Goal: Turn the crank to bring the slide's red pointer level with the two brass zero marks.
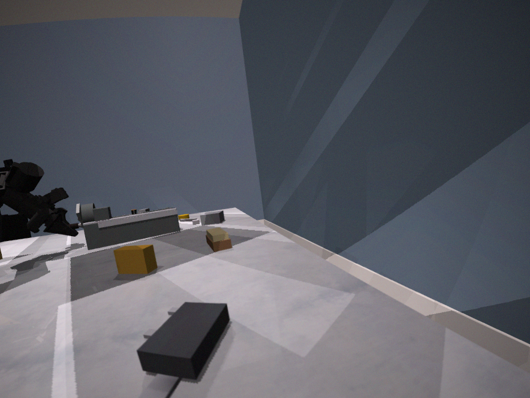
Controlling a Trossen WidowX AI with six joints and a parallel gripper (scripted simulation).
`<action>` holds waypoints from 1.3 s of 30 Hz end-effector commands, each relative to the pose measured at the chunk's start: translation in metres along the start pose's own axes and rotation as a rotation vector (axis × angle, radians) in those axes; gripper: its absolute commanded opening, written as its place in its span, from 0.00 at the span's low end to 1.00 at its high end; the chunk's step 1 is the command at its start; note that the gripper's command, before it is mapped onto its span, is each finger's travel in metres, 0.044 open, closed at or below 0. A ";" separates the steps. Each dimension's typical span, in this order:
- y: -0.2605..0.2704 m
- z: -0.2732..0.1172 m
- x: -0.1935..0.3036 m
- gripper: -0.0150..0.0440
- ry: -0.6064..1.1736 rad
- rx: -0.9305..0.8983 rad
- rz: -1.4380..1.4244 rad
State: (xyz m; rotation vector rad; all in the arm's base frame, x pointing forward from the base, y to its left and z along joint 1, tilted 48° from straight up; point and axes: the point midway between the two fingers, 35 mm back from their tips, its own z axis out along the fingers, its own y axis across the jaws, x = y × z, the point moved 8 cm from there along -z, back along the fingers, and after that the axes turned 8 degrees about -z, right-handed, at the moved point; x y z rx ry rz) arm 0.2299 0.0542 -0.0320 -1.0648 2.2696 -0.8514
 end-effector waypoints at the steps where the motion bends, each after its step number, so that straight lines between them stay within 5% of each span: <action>1: 0.001 -0.001 0.000 0.25 -0.003 -0.003 -0.001; 29: 0.000 0.000 0.000 0.25 0.000 0.000 -0.001; 39: 0.000 0.000 0.000 0.70 0.000 0.000 -0.001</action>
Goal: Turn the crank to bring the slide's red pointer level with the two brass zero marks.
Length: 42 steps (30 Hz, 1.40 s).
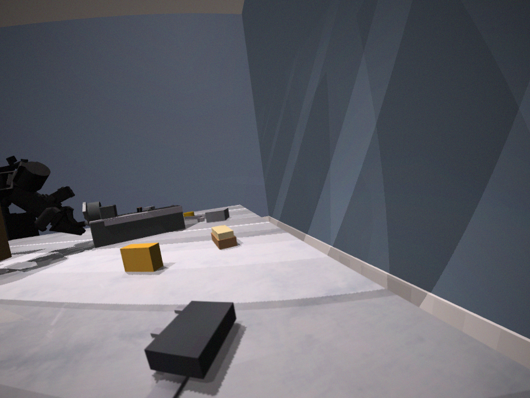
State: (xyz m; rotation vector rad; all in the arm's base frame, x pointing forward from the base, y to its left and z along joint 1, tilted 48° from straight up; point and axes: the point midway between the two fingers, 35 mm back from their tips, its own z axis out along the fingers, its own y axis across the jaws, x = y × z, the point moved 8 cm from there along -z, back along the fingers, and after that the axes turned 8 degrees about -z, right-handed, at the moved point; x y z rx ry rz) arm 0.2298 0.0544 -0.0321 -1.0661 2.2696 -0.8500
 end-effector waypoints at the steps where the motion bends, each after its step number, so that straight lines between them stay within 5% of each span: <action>1: 0.000 0.000 0.000 0.74 0.000 0.001 0.000; 7: 0.000 0.000 0.000 1.00 0.000 0.001 0.000; 42: -0.010 -0.089 -0.096 1.00 -0.005 -0.022 0.012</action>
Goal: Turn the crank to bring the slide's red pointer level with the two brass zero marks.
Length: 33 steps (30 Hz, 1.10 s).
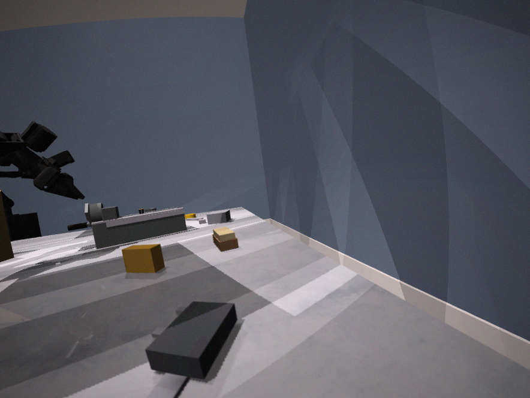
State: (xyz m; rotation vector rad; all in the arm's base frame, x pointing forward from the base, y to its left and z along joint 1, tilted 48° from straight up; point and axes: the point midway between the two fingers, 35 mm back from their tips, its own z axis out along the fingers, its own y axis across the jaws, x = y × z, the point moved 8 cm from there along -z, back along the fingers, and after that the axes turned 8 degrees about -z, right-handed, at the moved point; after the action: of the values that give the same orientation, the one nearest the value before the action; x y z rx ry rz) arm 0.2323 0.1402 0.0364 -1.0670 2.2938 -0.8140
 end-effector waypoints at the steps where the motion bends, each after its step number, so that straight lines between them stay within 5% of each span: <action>1: -0.004 -0.020 -0.018 1.00 -0.004 0.010 -0.001; 8: -0.008 -0.031 -0.035 1.00 0.004 0.025 -0.004; 33: -0.038 0.061 -0.116 1.00 0.060 0.170 0.084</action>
State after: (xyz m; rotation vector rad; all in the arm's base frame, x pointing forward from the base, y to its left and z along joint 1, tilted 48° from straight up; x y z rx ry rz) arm 0.3523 0.1988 0.0449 -0.8867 2.2621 -0.9876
